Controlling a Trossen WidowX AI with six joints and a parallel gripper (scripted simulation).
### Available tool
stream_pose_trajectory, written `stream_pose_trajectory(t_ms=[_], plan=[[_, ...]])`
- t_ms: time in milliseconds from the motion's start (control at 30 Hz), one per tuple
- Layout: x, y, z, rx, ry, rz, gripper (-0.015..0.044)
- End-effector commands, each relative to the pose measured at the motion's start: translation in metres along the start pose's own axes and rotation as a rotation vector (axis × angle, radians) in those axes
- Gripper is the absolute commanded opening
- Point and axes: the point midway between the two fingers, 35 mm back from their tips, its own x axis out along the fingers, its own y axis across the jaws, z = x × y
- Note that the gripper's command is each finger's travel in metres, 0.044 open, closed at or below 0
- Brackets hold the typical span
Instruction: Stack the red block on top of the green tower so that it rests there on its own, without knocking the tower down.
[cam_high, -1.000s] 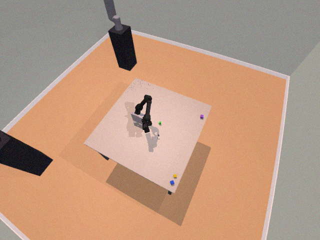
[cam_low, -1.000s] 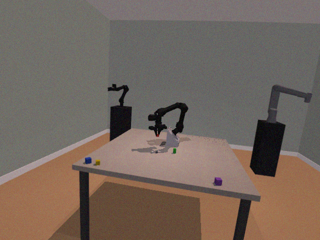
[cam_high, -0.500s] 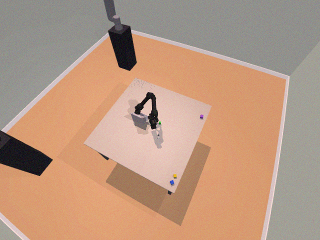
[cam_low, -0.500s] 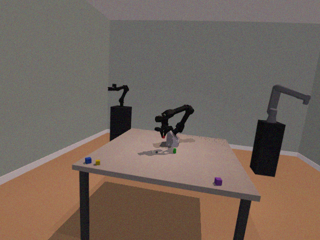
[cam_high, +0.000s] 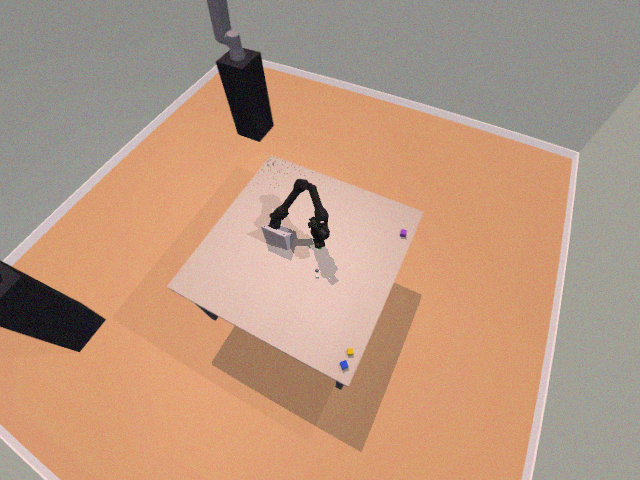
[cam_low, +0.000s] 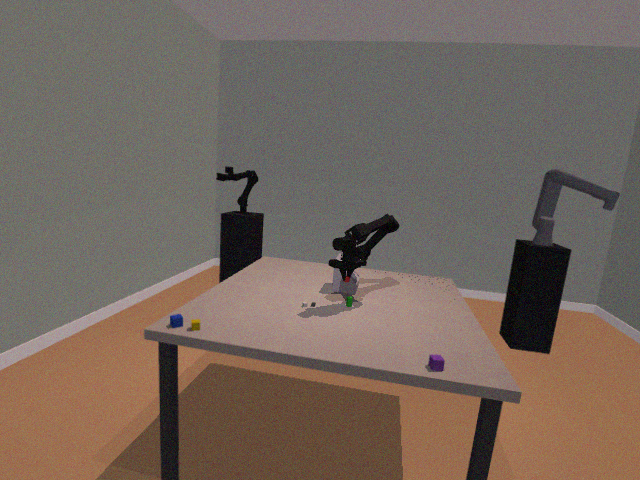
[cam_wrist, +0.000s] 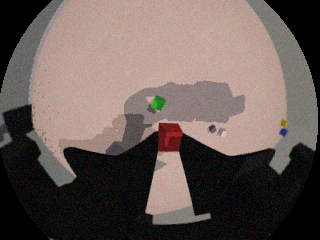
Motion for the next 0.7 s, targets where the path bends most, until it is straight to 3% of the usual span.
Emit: stream_pose_trajectory(t_ms=[0, 200, 467, 667], plan=[[-0.001, 0.015, 0.020, 0.003, -0.016, 0.007, 0.0000], [0.002, 0.015, 0.020, 0.003, -0.016, 0.007, 0.0000], [0.041, 0.015, 0.020, 0.002, -0.017, 0.007, 0.0000], [0.049, 0.015, 0.021, 0.002, -0.017, 0.008, 0.0000]])
